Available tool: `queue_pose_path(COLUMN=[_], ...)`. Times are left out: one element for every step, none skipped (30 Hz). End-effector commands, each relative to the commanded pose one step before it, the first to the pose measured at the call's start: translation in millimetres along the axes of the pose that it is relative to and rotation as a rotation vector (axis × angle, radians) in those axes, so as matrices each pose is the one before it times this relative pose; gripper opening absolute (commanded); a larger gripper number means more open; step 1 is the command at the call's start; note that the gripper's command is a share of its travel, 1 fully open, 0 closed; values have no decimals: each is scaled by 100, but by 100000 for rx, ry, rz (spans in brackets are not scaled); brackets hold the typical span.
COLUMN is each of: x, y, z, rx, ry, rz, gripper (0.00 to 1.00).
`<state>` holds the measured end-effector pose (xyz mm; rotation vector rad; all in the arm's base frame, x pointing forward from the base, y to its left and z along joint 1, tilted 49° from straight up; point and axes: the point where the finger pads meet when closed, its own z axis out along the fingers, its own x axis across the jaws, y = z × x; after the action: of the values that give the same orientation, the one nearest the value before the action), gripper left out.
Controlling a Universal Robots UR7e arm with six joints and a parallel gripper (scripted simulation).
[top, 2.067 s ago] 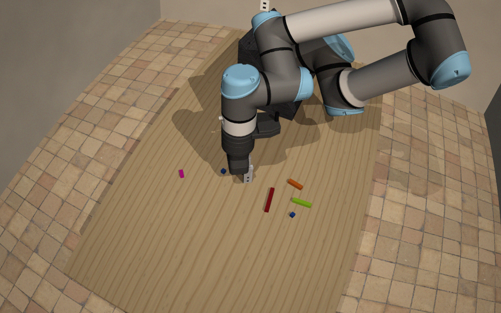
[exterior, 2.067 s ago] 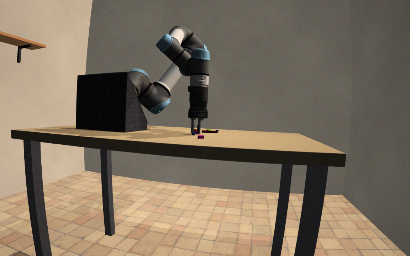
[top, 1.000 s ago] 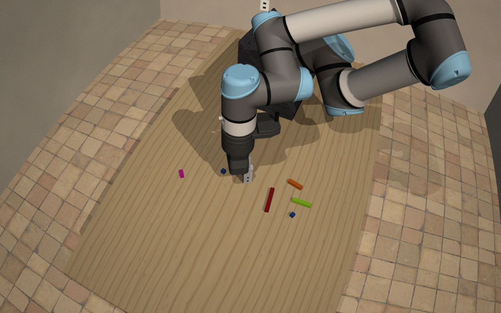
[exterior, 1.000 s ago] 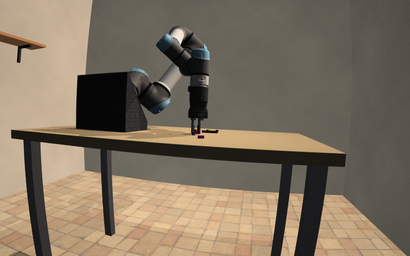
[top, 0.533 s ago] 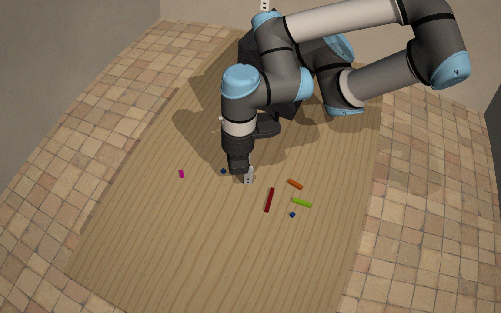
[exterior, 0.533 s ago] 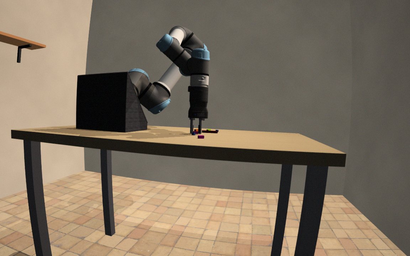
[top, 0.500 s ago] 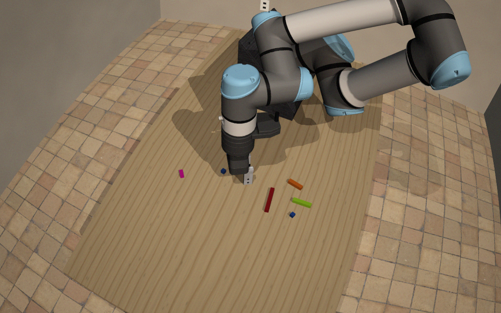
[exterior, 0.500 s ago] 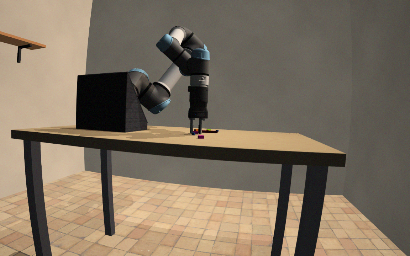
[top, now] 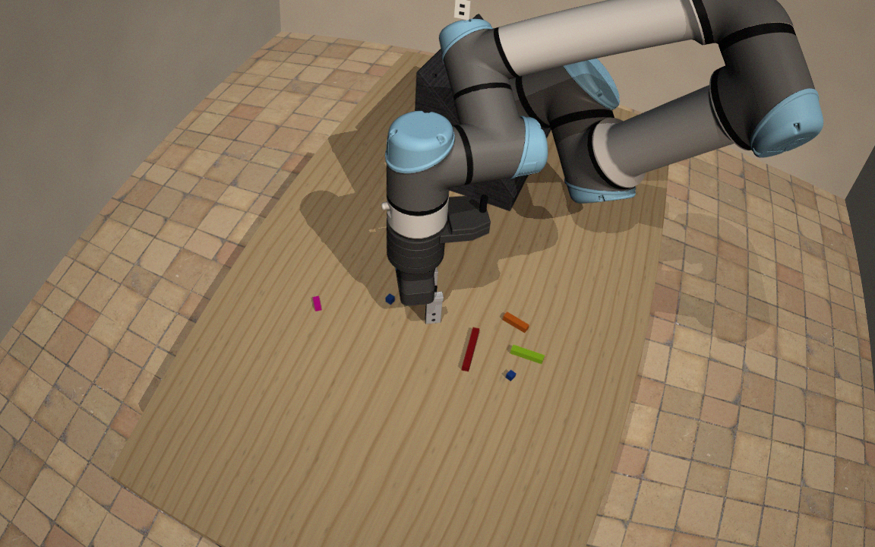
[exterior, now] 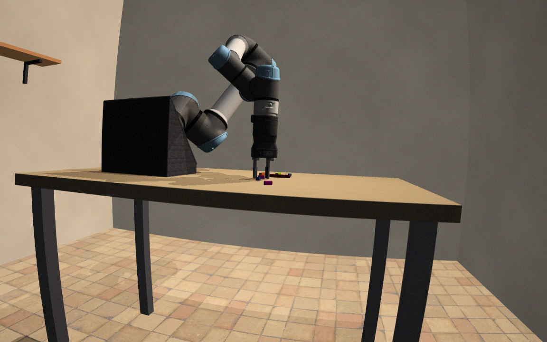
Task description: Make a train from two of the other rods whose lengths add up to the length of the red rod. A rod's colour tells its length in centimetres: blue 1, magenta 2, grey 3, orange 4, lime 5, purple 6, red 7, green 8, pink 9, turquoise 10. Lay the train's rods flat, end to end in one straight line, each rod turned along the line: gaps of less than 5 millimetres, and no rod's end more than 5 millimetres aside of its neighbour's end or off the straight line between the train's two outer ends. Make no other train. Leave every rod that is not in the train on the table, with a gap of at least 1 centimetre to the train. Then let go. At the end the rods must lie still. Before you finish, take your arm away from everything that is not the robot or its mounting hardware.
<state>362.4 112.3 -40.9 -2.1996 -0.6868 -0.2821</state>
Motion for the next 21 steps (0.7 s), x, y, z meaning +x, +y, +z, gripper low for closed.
queue_pose_path(x=[20, 0, 0, 0, 0, 0, 0, 0, 0, 0, 0, 0, 0, 0, 0, 0, 0, 0, 0, 0, 0], y=[40, -1, 1, -1, 1, 0, 0, 0, 0, 0, 0, 0, 0, 0, 0, 0, 0, 0, 0, 0, 0], z=[-309, -186, -240, -294, -347, -397, -442, -482, 0, 0, -514, -539, -555, -561, -558, -544, -521, -488, -446, -397, -341], rx=[-111, 1, -1, 1, 0, 0, 0, 0, 0, 0, 0, 0, 0, 0, 0, 0, 0, 0, 0, 0, 0], ry=[56, 0, 0, 0, 0, 0, 0, 0, 0, 0, 0, 0, 0, 0, 0, 0, 0, 0, 0, 0, 0], rz=[-30, 0, 0, 0, 0, 0, 0, 0, 0, 0, 0, 0, 0, 0, 0, 0, 0, 0, 0, 0, 0], gripper=[70, 70, 70, 70, 70, 70, 70, 70, 70, 70, 70, 70, 70, 70, 70, 70, 70, 70, 70, 70, 70])
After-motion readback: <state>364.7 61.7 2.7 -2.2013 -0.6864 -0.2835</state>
